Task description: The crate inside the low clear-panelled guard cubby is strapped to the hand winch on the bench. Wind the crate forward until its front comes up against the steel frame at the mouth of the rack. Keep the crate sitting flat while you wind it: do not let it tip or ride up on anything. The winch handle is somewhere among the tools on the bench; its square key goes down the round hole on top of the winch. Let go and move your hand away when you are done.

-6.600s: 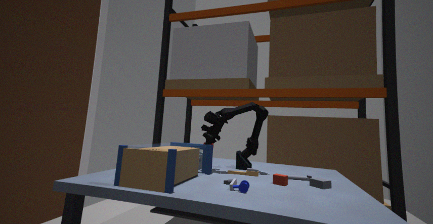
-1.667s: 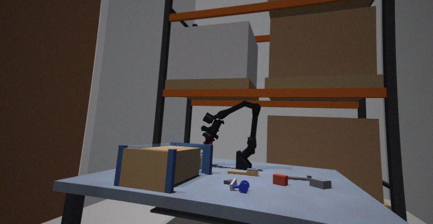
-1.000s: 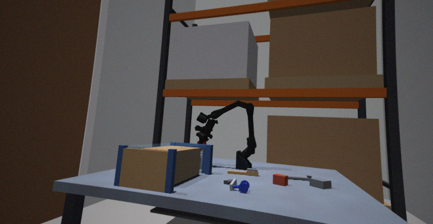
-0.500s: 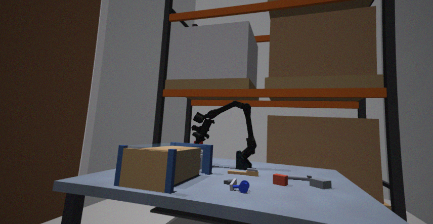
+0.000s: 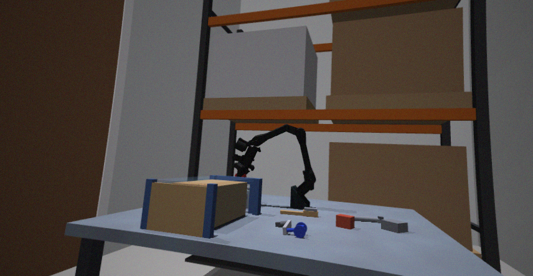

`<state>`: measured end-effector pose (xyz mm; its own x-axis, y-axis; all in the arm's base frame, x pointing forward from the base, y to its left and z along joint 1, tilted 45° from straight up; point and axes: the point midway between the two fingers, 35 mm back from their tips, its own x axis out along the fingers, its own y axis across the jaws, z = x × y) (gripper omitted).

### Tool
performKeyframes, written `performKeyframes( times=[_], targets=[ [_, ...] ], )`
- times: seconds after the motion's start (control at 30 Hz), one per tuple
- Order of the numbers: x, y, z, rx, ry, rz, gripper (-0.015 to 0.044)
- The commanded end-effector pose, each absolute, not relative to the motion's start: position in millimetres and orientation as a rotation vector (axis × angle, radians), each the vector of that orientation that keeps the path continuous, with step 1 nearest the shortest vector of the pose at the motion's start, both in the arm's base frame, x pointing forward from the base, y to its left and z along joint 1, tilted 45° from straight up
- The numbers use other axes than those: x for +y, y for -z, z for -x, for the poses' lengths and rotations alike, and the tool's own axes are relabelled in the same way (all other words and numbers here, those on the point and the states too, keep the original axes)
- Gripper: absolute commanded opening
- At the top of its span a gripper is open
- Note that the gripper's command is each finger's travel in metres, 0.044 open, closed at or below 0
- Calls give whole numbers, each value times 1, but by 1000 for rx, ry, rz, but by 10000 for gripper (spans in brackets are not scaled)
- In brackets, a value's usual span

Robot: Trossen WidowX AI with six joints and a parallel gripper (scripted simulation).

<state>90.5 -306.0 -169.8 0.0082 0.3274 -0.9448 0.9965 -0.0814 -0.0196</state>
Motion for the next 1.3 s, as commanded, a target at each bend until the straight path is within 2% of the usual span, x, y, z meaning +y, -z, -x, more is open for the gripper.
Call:
performKeyframes(
  times=[0.0,1.27],
  targets=[
    [-313,177,-106,1389,1081,-1516,0],
    [-327,185,-163,1386,1078,-1517,0]
  ],
)
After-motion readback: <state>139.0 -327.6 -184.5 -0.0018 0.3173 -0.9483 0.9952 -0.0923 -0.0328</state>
